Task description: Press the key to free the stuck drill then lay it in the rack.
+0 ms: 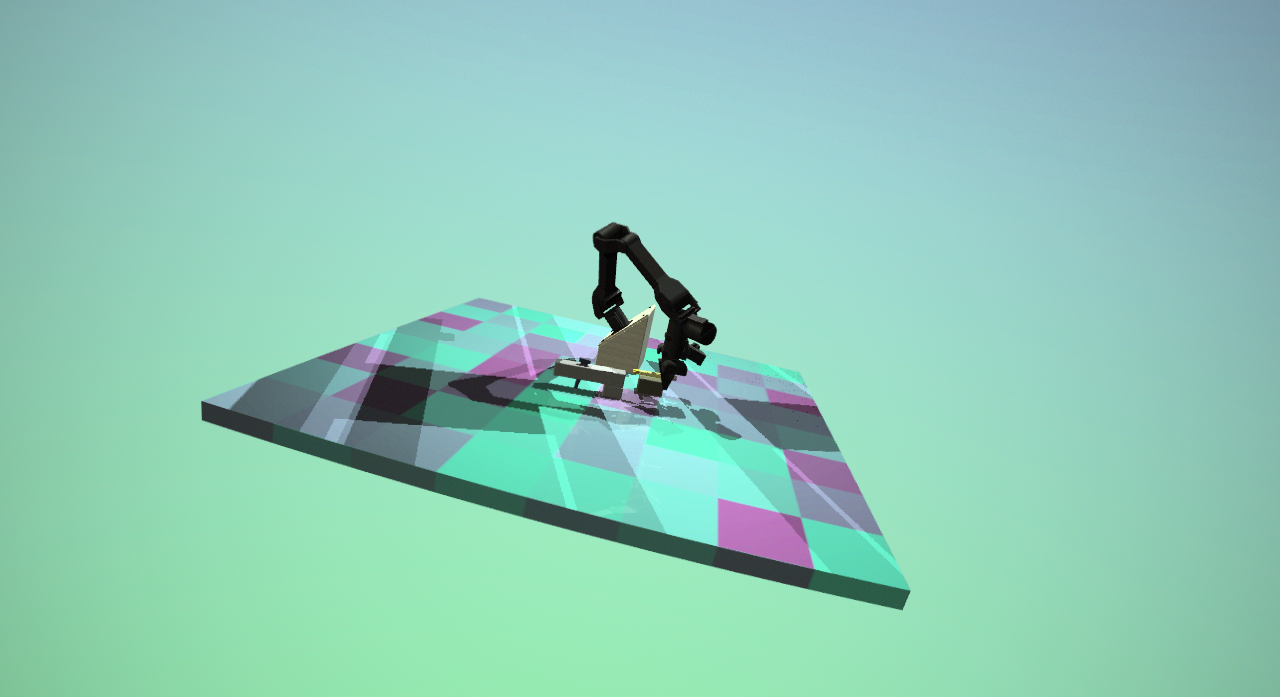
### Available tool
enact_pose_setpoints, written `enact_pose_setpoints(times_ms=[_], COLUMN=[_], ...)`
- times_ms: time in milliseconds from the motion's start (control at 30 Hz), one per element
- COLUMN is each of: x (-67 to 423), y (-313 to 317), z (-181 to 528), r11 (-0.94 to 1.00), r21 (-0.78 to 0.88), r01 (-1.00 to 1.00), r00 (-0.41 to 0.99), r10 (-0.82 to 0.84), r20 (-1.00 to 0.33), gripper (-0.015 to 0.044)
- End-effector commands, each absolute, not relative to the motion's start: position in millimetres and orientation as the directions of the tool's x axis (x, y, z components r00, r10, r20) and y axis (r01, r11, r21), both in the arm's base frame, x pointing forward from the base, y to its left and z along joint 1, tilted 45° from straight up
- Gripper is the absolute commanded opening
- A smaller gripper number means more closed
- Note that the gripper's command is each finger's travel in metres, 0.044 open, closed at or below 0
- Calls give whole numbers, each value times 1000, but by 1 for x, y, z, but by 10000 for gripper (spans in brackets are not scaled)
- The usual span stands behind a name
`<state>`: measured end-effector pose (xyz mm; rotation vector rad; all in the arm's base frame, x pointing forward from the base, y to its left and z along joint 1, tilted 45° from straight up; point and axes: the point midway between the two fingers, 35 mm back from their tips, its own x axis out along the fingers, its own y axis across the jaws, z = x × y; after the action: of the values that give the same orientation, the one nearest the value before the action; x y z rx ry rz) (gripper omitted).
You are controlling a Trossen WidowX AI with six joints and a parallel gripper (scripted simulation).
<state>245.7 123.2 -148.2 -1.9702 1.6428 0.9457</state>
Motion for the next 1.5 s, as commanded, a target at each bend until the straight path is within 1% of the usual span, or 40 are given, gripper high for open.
enact_pose_setpoints(times_ms=[0, 1467], x=[245, 243], y=[126, 135], z=[-147, -139], r11=[-224, -224], r21=[110, 110], r01=[-968, -968], r00=[78, 78], r10=[-690, -689], r20=[-720, -720], gripper=[0, 0])
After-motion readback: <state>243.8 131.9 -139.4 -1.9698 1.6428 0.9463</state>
